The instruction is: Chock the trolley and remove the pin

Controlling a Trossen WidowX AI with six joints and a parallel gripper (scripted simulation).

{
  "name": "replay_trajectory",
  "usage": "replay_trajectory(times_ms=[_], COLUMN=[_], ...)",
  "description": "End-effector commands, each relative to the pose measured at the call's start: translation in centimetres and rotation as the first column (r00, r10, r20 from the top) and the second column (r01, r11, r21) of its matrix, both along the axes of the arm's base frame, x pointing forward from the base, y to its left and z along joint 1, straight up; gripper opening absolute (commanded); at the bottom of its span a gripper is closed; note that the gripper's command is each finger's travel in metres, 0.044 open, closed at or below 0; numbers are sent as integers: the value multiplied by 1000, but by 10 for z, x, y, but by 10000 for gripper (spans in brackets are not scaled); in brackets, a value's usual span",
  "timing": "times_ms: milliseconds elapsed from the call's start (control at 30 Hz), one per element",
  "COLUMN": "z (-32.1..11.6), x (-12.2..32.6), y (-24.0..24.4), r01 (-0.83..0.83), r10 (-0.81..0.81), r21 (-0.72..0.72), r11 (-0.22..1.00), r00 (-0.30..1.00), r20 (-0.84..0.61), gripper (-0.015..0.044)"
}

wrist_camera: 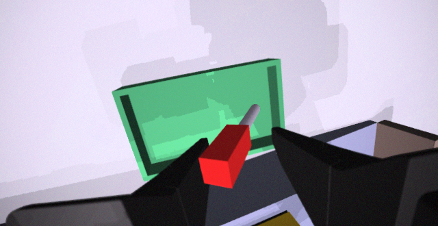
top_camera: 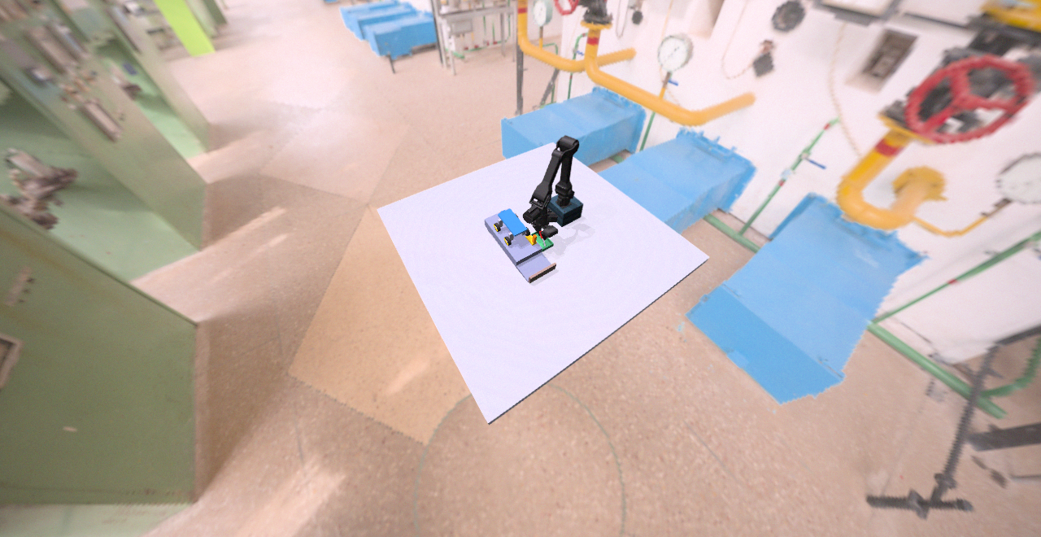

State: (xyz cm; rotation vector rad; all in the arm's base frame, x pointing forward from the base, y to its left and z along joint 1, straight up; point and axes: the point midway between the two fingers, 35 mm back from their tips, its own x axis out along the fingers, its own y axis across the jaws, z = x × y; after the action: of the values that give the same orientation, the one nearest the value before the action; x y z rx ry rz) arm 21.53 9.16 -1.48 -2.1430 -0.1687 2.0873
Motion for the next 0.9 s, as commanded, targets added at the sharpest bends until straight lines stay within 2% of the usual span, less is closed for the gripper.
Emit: replay_trajectory(times_ms=[0,867], z=[-2,-8], x=[-1,0], y=[-2,-13], r01=[-4,-4], r10=[4,4], r21=[2,1], r11=[1000,1000], r00=[1000,1000], r20=[-4,-4], gripper=[190,190])
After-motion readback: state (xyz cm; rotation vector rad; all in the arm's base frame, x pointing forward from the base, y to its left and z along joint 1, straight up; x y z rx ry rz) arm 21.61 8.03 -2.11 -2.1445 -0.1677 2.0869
